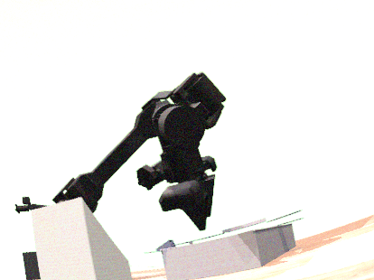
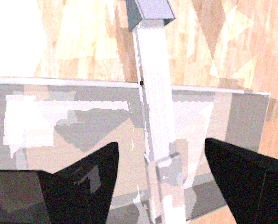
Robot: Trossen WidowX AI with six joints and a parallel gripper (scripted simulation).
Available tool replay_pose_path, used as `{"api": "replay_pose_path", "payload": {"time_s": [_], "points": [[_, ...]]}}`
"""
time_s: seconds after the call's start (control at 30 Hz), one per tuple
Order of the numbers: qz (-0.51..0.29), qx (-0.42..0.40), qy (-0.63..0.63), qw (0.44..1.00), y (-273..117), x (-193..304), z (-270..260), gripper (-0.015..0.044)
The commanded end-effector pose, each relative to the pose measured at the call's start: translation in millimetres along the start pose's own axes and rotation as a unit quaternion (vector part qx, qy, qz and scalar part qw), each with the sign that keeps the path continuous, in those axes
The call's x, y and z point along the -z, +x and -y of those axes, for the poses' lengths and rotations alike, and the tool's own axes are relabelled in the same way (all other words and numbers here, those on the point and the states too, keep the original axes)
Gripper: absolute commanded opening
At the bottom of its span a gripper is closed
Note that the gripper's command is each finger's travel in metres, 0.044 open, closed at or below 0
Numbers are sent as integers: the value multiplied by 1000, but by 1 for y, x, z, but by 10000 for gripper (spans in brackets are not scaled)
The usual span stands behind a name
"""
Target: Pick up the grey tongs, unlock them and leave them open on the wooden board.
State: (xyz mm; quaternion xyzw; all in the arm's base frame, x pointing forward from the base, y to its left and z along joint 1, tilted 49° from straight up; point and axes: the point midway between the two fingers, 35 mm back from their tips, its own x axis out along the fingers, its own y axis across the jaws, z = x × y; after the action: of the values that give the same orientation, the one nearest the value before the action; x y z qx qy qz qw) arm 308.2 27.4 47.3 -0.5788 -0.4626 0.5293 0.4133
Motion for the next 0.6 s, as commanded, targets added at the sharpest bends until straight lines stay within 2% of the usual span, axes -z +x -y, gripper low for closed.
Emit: {"api": "replay_pose_path", "payload": {"time_s": [0.0, 0.57], "points": [[-1, 0, 0, 1000, 6, 1, 0, 260], [2, -1, -13, 1000, 34, 2, -1, 260]]}}
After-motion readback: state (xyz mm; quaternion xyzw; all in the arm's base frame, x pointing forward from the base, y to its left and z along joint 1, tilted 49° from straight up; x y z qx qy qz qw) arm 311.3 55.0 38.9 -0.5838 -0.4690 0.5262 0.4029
